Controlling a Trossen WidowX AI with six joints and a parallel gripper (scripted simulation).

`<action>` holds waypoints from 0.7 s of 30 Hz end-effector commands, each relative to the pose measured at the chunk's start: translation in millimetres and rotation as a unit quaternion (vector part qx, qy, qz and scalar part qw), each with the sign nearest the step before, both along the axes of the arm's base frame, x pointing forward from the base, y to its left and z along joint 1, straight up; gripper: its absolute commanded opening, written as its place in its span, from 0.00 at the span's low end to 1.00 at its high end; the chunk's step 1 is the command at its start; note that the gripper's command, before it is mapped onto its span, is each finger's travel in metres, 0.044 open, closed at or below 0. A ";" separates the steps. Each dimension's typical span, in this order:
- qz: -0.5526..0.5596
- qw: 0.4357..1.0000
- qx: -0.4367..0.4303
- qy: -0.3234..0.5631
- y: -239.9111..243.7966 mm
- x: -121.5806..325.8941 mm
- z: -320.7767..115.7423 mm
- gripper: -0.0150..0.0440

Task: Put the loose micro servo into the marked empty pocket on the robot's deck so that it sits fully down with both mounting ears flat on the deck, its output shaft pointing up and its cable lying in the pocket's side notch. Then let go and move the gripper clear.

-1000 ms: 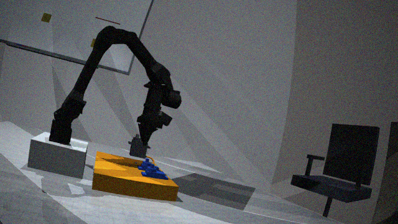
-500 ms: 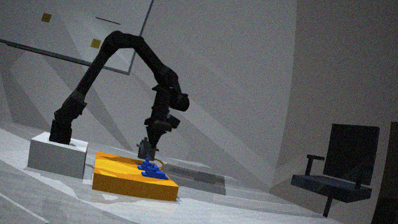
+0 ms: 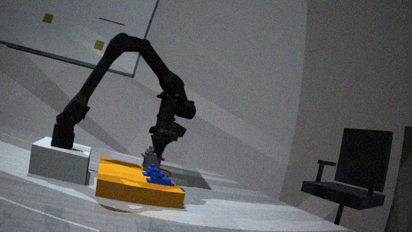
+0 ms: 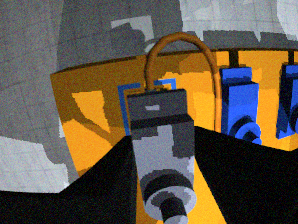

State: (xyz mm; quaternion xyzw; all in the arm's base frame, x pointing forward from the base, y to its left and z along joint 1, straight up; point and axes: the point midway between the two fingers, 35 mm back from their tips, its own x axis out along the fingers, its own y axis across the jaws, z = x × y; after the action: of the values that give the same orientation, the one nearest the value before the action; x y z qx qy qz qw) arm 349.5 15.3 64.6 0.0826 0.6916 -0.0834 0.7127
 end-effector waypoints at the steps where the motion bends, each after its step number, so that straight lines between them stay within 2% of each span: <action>1: 0.003 1.000 0.001 -0.001 0.4 0.3 0.3 0.25; 21: 0.003 1.000 0.001 -0.001 0.3 0.8 -15.9 0.25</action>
State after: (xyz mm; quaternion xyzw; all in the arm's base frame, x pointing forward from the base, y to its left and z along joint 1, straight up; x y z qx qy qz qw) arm 350.0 15.7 51.4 0.0832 0.6914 -0.0823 0.7130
